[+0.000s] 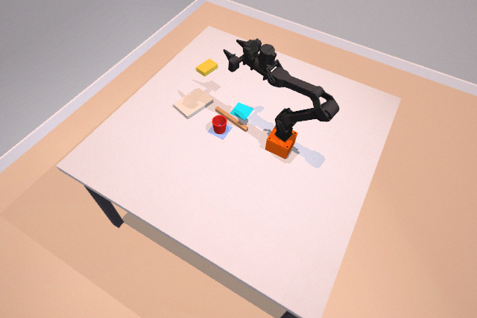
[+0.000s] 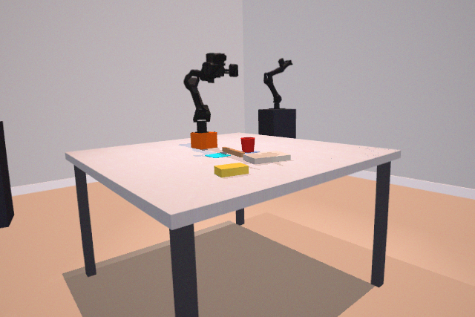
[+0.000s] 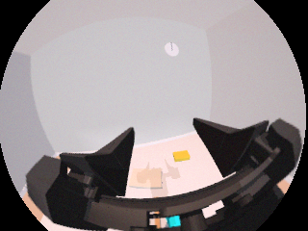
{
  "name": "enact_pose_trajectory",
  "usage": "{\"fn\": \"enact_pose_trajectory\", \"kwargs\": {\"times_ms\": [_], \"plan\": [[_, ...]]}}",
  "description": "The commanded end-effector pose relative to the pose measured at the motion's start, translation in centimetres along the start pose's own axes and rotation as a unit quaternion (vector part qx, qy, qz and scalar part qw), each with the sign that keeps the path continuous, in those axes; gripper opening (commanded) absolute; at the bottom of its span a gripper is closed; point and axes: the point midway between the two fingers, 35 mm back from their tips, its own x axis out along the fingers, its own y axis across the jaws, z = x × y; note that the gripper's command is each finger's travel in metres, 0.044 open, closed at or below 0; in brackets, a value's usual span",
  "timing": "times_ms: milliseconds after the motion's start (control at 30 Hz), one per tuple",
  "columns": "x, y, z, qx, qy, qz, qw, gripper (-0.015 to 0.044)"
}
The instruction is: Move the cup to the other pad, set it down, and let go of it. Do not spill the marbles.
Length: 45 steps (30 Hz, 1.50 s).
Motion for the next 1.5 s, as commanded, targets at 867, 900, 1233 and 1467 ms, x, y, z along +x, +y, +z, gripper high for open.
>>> {"fn": "enact_pose_trajectory", "kwargs": {"times_ms": [867, 900, 1233, 1467], "plan": [[-6.2, 12.5, -27.2, 0.446, 0.585, -0.390, 0.553, 0.0148], [-7.0, 12.7, -27.6, 0.442, 0.587, -0.421, 0.533, 0.0148], [-7.5, 13.2, -28.1, 0.436, 0.586, -0.452, 0.512, 0.0148], [-7.3, 13.3, -28.1, 0.437, 0.586, -0.452, 0.512, 0.0148]]}}
